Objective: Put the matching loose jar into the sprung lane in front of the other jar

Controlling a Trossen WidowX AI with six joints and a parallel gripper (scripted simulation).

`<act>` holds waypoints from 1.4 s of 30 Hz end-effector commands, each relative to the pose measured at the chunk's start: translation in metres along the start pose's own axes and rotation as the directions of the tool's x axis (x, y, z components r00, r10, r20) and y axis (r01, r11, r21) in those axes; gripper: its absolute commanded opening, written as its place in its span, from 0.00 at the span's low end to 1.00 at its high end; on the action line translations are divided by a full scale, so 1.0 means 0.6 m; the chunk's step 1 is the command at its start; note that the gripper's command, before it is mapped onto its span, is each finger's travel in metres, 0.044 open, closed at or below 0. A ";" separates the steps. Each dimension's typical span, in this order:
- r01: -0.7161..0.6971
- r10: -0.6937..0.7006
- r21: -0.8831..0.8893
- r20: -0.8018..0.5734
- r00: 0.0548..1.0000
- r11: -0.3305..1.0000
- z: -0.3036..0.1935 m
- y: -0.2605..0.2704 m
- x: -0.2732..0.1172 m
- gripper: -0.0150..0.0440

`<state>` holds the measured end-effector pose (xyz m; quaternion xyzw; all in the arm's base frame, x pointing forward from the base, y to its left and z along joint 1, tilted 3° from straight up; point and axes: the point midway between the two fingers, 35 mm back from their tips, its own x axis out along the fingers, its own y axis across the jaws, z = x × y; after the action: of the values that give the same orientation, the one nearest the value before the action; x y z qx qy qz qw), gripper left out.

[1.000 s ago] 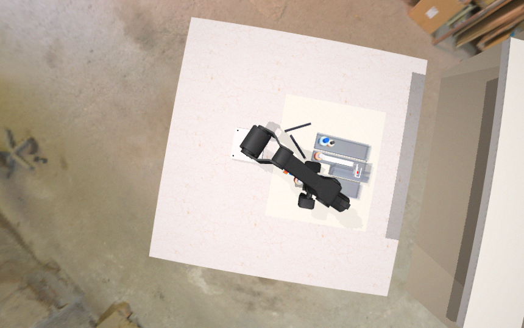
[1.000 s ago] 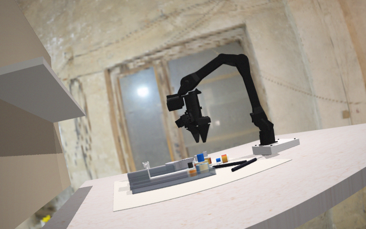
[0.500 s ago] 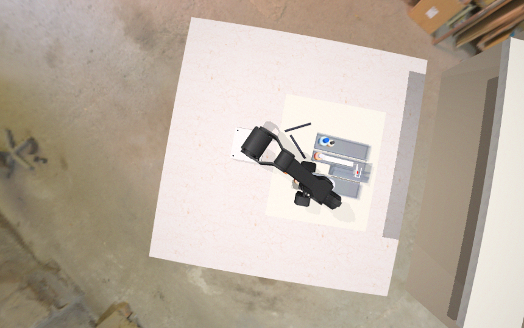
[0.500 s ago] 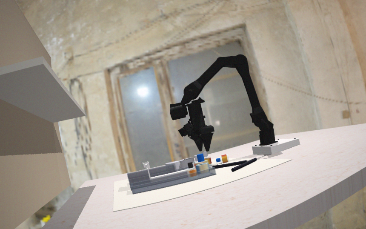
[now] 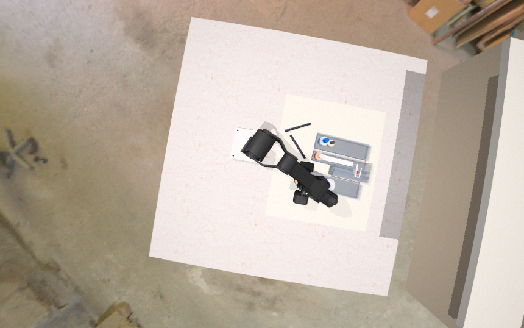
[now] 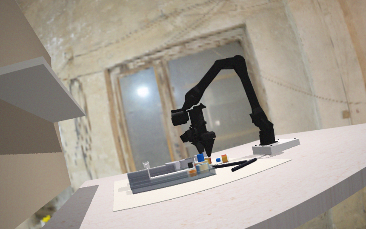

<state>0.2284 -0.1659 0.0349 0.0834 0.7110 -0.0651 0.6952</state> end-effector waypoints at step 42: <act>-0.003 0.003 -0.004 0.003 1.000 1.000 0.000 -0.004 -0.102 0.25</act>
<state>0.2292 -0.1698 0.0779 0.0849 0.7130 -0.0635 0.6931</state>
